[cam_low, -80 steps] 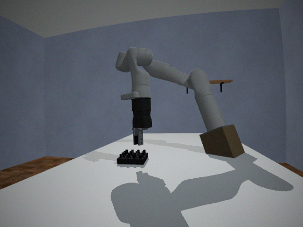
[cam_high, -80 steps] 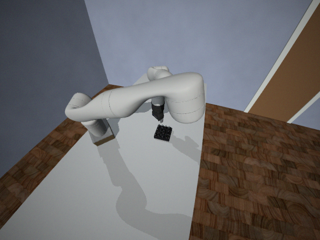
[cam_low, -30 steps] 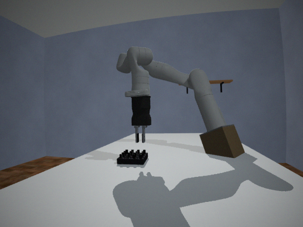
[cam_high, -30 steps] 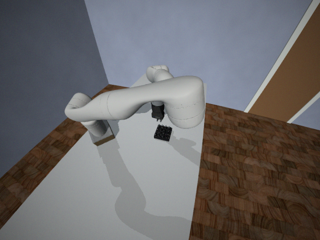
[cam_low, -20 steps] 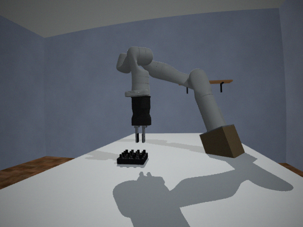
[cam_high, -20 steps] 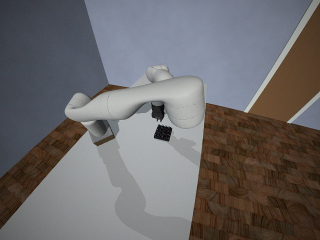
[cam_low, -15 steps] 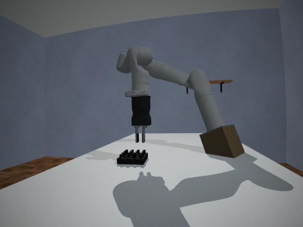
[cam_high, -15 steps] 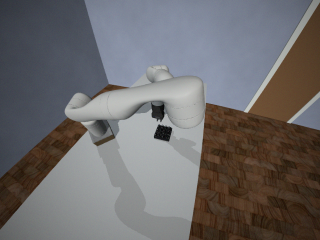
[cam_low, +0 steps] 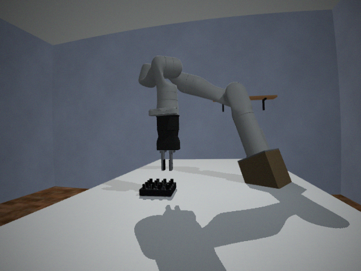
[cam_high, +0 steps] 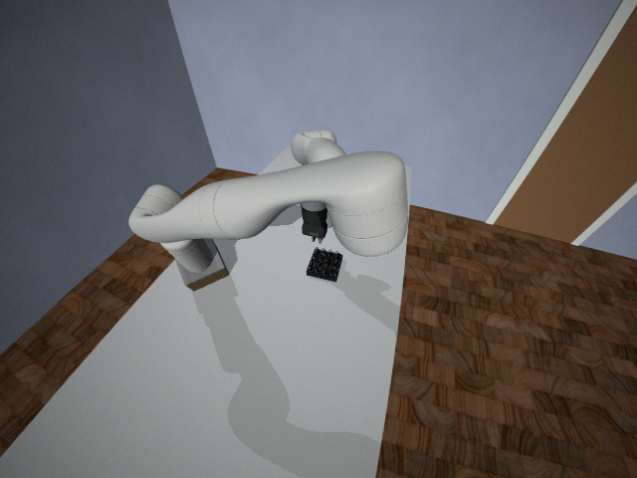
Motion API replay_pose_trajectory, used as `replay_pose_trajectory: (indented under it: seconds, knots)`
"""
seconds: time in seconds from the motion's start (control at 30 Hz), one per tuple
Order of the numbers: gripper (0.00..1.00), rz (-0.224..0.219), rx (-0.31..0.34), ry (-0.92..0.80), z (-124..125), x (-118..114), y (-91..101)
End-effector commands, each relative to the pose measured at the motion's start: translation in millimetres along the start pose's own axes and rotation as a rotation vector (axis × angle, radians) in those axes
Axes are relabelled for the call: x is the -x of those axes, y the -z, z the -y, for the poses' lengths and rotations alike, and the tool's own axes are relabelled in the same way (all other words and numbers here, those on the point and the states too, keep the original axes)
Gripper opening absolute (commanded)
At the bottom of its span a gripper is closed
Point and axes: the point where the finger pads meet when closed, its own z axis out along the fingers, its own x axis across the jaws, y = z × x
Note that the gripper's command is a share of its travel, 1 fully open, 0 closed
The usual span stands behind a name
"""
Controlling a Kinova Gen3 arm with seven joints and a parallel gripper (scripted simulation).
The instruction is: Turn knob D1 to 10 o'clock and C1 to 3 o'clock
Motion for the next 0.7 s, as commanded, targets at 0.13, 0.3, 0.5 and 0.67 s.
replay_pose_trajectory:
  seconds: [0.13, 0.3, 0.5, 0.67]
  knots:
    - [0.46, 0.0, 0.0, 0.001, 0.3, -0.1, -3.4]
    - [0.46, 0.0, 0.0, 0.001, 0.3, -0.2, -6.1]
    - [0.46, 0.0, 0.0, 0.001, 0.3, -0.4, -12.8]
    - [0.46, 0.0, 0.0, 0.001, 0.4, -0.7, -19.3]
